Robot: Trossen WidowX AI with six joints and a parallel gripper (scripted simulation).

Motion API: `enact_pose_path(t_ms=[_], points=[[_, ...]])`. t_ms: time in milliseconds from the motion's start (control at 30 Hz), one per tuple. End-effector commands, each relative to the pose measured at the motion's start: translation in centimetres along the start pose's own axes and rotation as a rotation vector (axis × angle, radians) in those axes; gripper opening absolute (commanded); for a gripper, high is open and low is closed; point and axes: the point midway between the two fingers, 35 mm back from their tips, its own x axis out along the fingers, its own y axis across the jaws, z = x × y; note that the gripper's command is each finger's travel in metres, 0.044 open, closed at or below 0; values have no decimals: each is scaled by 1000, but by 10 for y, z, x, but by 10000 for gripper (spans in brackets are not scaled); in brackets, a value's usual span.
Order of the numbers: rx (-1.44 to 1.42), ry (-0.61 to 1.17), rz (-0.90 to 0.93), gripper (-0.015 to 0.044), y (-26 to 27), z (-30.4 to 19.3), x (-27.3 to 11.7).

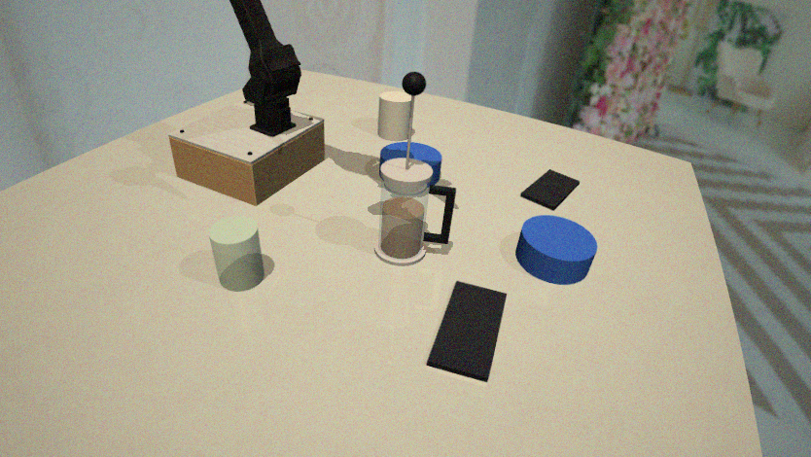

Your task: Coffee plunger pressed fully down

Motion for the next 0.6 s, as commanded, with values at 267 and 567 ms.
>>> enact_pose_path(t_ms=[267, 567], points=[[157, 167, 79, 440, 4, -93, -11], [158, 167, 77, 440, 10, -128, -2]])
